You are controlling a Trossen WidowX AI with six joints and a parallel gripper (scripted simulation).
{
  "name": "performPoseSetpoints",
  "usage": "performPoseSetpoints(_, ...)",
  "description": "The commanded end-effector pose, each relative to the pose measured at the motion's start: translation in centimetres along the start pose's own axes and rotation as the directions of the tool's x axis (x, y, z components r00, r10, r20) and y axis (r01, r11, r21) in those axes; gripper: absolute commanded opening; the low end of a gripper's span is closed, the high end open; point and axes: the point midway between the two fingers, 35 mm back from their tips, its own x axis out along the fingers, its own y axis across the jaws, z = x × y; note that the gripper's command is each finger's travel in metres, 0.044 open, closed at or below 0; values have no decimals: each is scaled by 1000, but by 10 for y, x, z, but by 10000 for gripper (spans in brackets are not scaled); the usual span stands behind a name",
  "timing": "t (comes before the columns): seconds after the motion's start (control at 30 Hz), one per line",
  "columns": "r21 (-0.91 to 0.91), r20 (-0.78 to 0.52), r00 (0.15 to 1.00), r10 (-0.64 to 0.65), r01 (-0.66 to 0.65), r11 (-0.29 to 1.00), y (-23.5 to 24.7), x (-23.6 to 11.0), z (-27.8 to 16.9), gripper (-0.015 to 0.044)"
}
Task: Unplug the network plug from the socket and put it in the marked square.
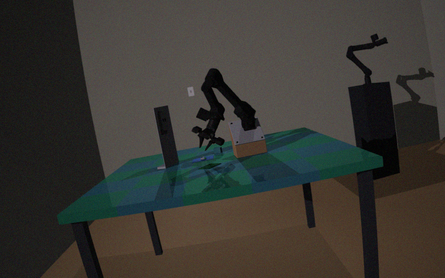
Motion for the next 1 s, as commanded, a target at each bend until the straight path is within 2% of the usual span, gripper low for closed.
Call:
performPoseSetpoints(0.0, -8, 4, 1000, -6, 6, 1000, -6, -4, 1, 156)
performPoseSetpoints(0.97, -9, 2, 1000, -6, 6, 1000, -23, -30, 0, 156)
